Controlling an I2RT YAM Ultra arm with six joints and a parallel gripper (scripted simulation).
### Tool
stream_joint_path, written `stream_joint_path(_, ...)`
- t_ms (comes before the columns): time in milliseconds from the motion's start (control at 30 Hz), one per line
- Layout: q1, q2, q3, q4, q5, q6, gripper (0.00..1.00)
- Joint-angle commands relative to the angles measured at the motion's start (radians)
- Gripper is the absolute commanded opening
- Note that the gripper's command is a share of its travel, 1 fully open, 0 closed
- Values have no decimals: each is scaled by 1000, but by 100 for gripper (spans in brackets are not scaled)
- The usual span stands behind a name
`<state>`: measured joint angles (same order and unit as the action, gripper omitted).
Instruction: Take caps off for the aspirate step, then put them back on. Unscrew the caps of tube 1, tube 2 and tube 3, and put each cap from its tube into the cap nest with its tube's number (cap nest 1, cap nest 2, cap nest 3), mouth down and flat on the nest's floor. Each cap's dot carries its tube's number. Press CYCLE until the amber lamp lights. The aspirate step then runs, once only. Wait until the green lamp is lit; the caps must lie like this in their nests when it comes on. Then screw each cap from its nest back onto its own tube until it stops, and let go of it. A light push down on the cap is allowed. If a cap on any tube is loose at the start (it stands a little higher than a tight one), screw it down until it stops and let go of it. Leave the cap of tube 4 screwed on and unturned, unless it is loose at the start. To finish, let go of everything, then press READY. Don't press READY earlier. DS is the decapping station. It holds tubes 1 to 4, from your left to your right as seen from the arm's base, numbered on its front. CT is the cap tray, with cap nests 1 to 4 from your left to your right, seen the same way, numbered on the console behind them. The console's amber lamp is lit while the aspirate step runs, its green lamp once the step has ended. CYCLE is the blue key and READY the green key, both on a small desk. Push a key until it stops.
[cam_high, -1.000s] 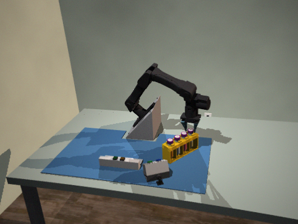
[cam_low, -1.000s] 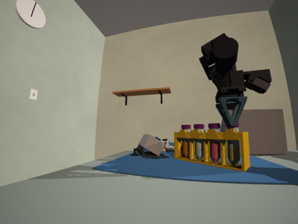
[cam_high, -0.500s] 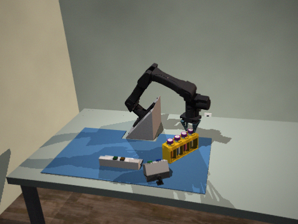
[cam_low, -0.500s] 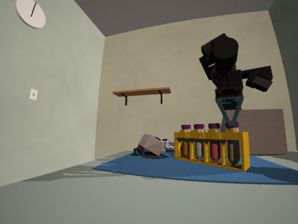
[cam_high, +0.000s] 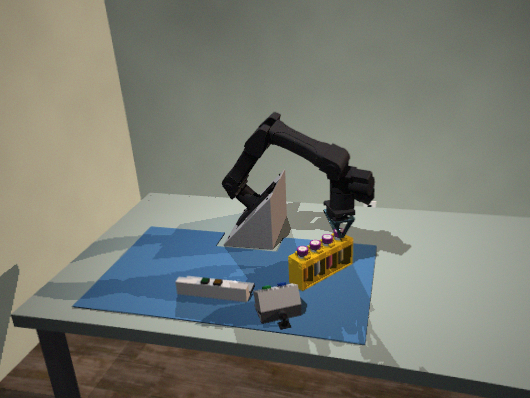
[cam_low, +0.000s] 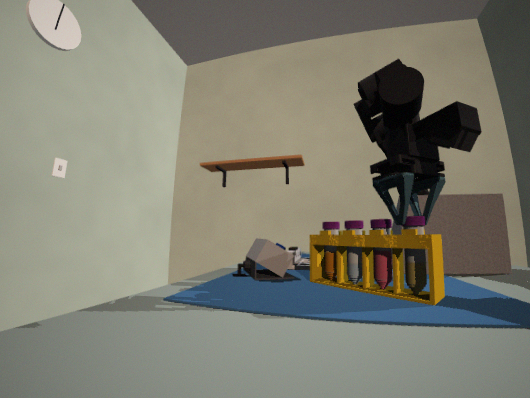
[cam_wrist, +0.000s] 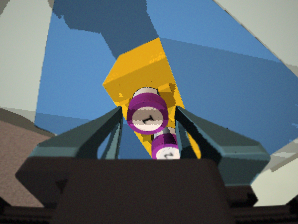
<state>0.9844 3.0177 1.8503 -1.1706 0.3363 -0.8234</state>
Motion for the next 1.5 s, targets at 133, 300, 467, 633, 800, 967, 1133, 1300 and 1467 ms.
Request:
stream_joint_path(133, 4, -10, 5, 1, -1, 326, 49)
stream_joint_path(300, 4, -10, 5, 1, -1, 659, 49)
stream_joint_path(467, 4, -10, 5, 1, -1, 908, 49)
stream_joint_path(633, 4, -10, 5, 1, -1, 1144, 49)
stream_joint_path(800, 4, -10, 5, 1, -1, 1326, 49)
stream_joint_path(967, 6, -9, 6, 1, -2, 1577, 49)
stream_joint_path(1133, 7, -7, 7, 0, -3, 1829, 49)
stream_joint_path(1300, 8, -7, 7, 0, -4, 1996, 49)
stream_joint_path(1467, 10, -5, 9, -1, -5, 2247, 49)
